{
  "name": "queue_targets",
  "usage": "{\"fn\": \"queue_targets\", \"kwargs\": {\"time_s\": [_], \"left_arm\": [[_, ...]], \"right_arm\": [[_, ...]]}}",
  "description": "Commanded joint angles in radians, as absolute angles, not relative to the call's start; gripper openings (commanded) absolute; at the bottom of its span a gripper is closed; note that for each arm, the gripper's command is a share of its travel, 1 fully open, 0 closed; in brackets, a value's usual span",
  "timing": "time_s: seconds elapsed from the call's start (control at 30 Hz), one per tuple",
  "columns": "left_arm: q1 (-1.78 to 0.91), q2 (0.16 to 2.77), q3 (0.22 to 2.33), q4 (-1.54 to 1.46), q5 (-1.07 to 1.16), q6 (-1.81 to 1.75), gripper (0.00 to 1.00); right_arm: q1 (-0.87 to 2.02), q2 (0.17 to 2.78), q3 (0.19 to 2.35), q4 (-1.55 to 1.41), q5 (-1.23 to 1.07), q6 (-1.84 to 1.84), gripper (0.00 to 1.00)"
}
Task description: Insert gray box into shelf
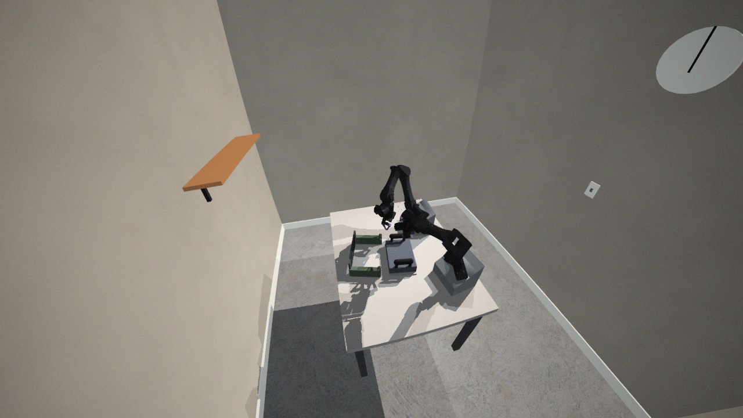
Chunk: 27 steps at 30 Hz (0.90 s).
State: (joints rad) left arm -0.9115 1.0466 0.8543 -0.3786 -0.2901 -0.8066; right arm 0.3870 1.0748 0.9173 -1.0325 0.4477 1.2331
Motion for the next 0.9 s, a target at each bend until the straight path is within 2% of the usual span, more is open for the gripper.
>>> {"fn": "queue_targets", "kwargs": {"time_s": [0.0,0.67,0.87], "left_arm": [[-0.881,1.06,0.9,-0.47,-0.347,-0.753,1.0],[-0.647,1.12,0.952,-0.903,-0.584,-0.535,1.0],[-0.626,1.102,0.962,-0.892,-0.582,-0.547,1.0]], "right_arm": [[0.438,1.101,0.946,-1.059,0.481,1.246,1.0],[0.774,1.229,0.977,-1.086,0.54,1.254,1.0],[0.812,1.231,0.989,-1.092,0.544,1.26,1.0]]}}
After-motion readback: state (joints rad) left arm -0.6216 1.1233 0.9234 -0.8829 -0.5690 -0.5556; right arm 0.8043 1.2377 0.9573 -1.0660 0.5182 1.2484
